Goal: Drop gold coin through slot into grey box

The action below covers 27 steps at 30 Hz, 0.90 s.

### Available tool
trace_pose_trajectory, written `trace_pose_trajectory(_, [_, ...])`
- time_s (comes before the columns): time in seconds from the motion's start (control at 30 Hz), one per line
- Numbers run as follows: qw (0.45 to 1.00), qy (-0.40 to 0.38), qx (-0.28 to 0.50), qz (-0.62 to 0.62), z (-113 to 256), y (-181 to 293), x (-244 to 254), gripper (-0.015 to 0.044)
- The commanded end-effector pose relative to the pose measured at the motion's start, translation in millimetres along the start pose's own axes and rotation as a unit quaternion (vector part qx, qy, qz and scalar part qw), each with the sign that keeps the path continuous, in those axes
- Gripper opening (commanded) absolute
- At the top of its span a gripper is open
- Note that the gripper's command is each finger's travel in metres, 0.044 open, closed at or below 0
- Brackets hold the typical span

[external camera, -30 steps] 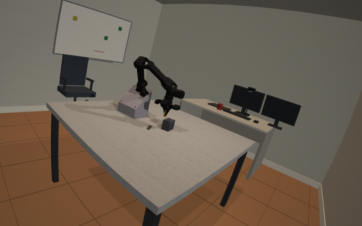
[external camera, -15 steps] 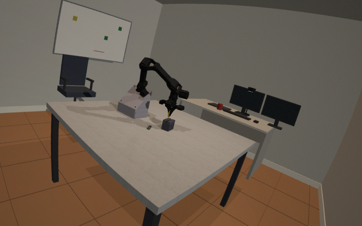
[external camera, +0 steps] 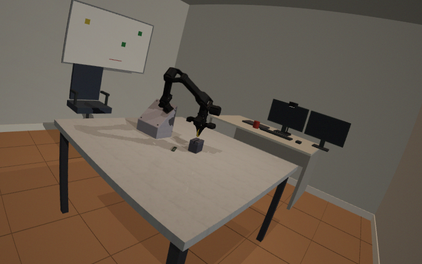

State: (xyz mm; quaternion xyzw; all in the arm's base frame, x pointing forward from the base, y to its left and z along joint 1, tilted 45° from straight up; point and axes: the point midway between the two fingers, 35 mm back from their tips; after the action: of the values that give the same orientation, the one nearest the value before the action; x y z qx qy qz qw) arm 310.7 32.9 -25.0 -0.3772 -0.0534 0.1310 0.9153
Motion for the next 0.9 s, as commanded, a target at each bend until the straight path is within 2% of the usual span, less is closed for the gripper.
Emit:
trace_pose_trajectory(0.0, [1.000,0.000,0.000,0.001,-0.2,0.2,-0.2,0.0000])
trace_pose_trajectory(0.87, [1.000,-0.003,0.000,0.000,-5.1,3.8,-0.6,0.0000])
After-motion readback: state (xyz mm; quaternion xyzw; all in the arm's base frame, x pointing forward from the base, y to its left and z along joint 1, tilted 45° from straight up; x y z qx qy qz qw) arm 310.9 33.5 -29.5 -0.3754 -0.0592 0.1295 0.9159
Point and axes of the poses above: the point midway between the two fingers, 35 mm back from their tips, its own z axis back along the fingers, its own x axis across the jaws, y = z × x, and after that the axes turned 8 degrees about -z, right-handed
